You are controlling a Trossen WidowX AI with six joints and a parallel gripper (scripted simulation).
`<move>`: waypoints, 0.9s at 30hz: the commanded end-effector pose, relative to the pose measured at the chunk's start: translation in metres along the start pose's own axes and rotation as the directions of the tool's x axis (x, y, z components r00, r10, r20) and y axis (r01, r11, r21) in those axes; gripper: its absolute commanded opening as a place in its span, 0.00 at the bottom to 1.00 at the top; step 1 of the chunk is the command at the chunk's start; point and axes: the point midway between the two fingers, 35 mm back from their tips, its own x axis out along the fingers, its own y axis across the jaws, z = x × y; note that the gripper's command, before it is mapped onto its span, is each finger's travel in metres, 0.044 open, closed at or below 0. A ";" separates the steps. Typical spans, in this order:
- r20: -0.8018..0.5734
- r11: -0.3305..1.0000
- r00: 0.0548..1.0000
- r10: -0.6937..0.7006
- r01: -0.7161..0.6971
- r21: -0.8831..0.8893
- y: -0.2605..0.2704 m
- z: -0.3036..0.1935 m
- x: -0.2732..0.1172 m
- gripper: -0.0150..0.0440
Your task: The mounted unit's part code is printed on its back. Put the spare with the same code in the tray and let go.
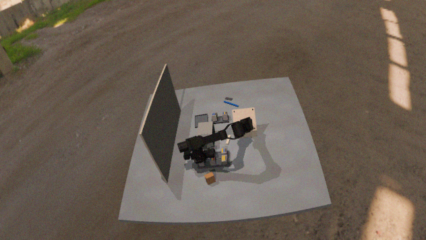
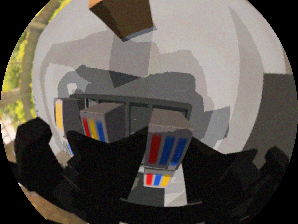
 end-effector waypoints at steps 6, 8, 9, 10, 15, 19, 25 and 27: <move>-0.007 1.000 1.000 -0.009 0.009 0.002 -0.004 -0.002 -0.048 0.25; -0.007 1.000 1.000 -0.009 0.009 0.003 -0.003 -0.002 -0.060 0.25; -0.006 1.000 1.000 -0.009 0.009 0.004 -0.002 -0.002 -0.066 0.25; -0.006 1.000 1.000 -0.009 0.009 0.004 -0.001 -0.001 -0.071 0.25; -0.005 1.000 1.000 -0.009 0.009 0.005 -0.001 -0.001 -0.075 0.25; -0.010 1.000 1.000 -0.010 0.010 0.009 -0.001 -0.002 -0.083 0.25; -0.010 1.000 1.000 -0.008 0.008 0.007 0.001 -0.002 -0.111 0.25; -0.009 1.000 1.000 -0.008 0.008 0.006 0.002 -0.001 -0.121 0.25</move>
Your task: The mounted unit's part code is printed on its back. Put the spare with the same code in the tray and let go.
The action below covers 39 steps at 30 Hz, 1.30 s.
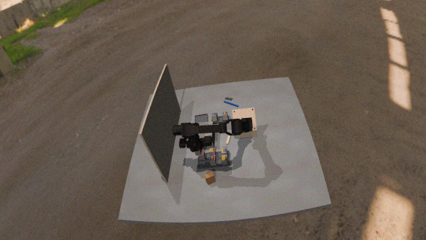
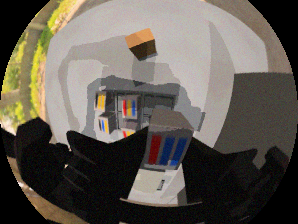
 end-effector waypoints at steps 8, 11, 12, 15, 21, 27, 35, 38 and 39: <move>-0.009 1.000 1.000 -0.008 0.008 -0.002 -0.012 -0.018 -0.022 0.25; -0.018 1.000 1.000 -0.012 0.012 -0.001 -0.024 -0.035 -0.023 0.25; -0.021 1.000 1.000 -0.012 0.012 0.000 -0.027 -0.041 -0.024 0.25; -0.029 1.000 0.999 -0.015 0.015 0.001 -0.037 -0.060 -0.026 0.25; -0.042 1.000 0.999 -0.017 0.017 0.003 -0.053 -0.098 -0.030 0.25; -0.051 1.000 0.999 -0.018 0.018 0.005 -0.066 -0.138 -0.033 0.25; -0.060 1.000 0.998 -0.018 0.018 0.009 -0.075 -0.196 -0.036 0.25; -0.063 1.000 0.998 -0.019 0.020 0.014 -0.076 -0.219 -0.037 0.25; -0.064 1.000 0.998 -0.020 0.021 0.015 -0.076 -0.227 -0.037 0.25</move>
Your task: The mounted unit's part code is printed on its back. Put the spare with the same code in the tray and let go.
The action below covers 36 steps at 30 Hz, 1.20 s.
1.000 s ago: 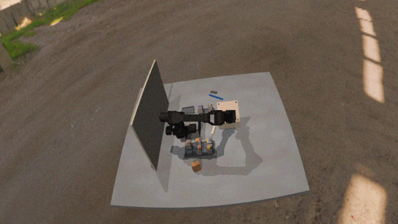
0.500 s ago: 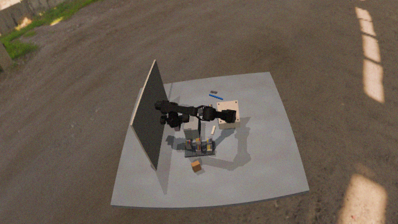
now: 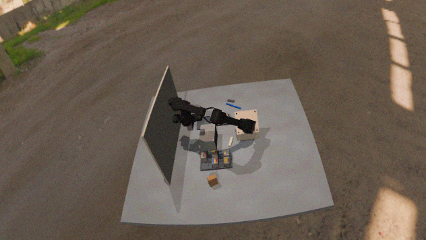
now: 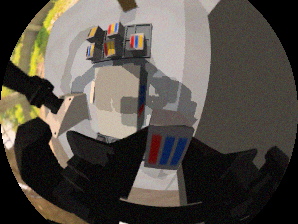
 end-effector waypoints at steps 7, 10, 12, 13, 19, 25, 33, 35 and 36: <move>-0.011 1.000 1.000 -0.009 0.009 0.008 0.001 -0.075 0.002 0.25; -0.009 1.000 1.000 -0.008 0.008 0.009 0.004 -0.097 0.004 0.25; -0.006 1.000 1.000 -0.006 0.006 0.007 0.006 -0.110 0.005 0.25; -0.004 1.000 1.000 -0.005 0.005 0.005 0.007 -0.116 0.006 0.25; 0.011 1.000 1.000 0.001 -0.001 -0.003 0.018 -0.154 0.011 0.25; 0.031 1.000 1.000 0.006 -0.005 -0.018 0.032 -0.190 0.018 0.25; 0.040 1.000 0.999 0.007 -0.006 -0.025 0.039 -0.205 0.022 0.25; 0.040 1.000 0.999 0.007 -0.006 -0.025 0.038 -0.205 0.023 0.25; 0.040 1.000 0.999 0.007 -0.006 -0.025 0.038 -0.205 0.024 0.25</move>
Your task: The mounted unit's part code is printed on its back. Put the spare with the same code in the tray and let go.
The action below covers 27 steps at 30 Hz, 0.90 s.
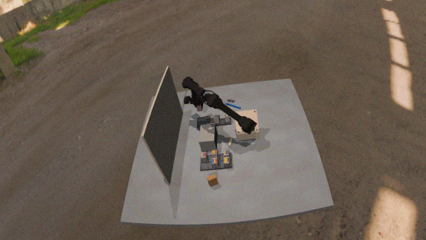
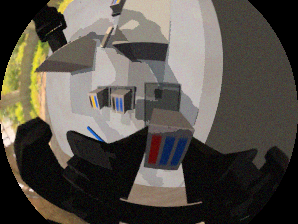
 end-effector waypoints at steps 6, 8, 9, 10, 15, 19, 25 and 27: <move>-0.007 1.000 1.000 -0.003 0.003 -0.012 -0.002 -0.001 0.005 0.25; -0.007 1.000 1.000 -0.003 0.003 -0.012 -0.003 -0.002 0.007 0.25; -0.007 1.000 1.000 -0.003 0.003 -0.012 -0.003 -0.002 0.007 0.25; -0.007 1.000 1.000 -0.003 0.003 -0.011 -0.003 -0.002 0.008 0.25; -0.007 1.000 1.000 -0.003 0.003 -0.011 -0.004 -0.002 0.012 0.25; -0.008 1.000 1.000 -0.003 0.003 -0.011 -0.004 -0.002 0.016 0.25; -0.008 1.000 1.000 -0.003 0.003 -0.011 -0.005 -0.003 0.021 0.25; -0.008 1.000 1.000 -0.004 0.003 -0.011 -0.005 -0.003 0.022 0.25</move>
